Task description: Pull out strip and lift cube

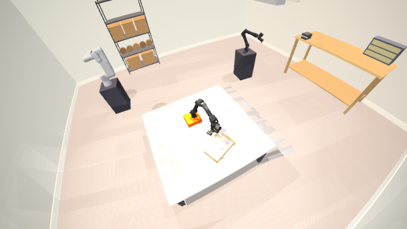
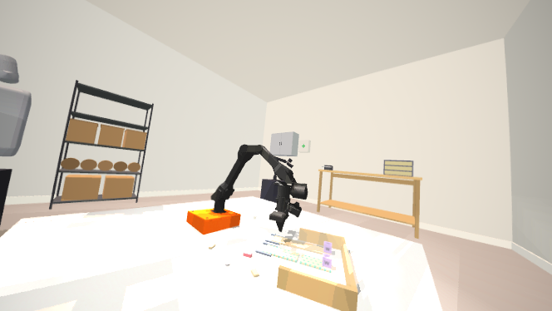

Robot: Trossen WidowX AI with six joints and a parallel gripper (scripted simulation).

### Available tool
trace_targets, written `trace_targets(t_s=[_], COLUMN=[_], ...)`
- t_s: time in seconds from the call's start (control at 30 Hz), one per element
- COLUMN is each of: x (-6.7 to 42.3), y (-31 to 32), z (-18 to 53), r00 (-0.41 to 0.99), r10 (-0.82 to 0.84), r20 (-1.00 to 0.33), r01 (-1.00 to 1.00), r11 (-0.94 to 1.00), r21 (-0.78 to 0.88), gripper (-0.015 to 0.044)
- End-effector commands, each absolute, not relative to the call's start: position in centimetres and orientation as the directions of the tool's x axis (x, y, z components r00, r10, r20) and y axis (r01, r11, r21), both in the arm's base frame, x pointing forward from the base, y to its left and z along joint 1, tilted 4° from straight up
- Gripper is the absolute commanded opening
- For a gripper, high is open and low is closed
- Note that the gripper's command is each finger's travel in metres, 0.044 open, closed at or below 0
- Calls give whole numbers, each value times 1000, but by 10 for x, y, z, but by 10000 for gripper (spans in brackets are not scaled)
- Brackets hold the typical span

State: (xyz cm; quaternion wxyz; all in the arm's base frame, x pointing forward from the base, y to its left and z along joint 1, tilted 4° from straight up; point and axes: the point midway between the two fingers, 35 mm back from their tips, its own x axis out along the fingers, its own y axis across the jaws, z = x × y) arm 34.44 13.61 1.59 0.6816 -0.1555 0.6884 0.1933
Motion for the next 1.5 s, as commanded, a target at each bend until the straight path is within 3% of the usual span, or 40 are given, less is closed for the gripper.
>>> trace_targets(t_s=[0.0,1.47], x=[343,340], y=[135,137], z=[8,-19], r00=[-24,-25], r10=[43,43], r20=[-999,-999], r01=[-477,-477], r11=[877,877], r21=[49,49], gripper=[0,0])
